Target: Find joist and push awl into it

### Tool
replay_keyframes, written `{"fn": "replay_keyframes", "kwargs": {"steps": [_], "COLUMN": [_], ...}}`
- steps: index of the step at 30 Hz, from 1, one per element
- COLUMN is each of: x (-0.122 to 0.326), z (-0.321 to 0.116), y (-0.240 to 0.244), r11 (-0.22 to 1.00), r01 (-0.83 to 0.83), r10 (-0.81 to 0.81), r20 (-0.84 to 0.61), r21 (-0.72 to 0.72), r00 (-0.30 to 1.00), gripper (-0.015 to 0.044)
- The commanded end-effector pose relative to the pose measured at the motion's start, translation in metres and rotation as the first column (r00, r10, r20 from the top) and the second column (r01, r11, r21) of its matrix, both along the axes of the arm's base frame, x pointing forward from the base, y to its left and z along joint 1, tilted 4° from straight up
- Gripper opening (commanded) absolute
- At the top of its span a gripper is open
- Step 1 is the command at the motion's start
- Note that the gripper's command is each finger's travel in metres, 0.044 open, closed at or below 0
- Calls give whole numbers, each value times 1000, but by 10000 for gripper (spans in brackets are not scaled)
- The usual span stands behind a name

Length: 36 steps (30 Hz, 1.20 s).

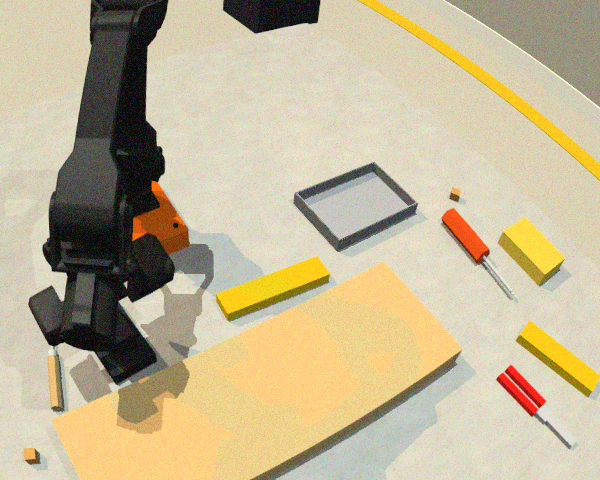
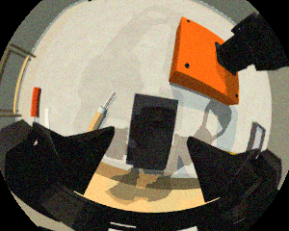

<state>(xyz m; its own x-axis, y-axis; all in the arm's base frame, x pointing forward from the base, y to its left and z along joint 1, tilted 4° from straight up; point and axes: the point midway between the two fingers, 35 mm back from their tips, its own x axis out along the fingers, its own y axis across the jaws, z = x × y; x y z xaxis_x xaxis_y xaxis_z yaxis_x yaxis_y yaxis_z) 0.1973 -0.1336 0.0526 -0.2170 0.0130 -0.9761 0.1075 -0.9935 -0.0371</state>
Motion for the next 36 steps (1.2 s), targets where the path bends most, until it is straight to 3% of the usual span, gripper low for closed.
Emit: {"fn": "replay_keyframes", "kwargs": {"steps": [1,18,22,36], "x": [-1,-1,-1,-1], "z": [-9,-34,-34,-34], "y": [2,4,4,4], "r11": [1000,1000,1000,1000], "r01": [4,7,7,7], "r10": [-4,-7,-7,-7], "r20": [-7,-7,-7,-7], "r21": [7,6,6,6], "r00": [1000,1000,1000,1000], "gripper": [440,440,335,242]}}
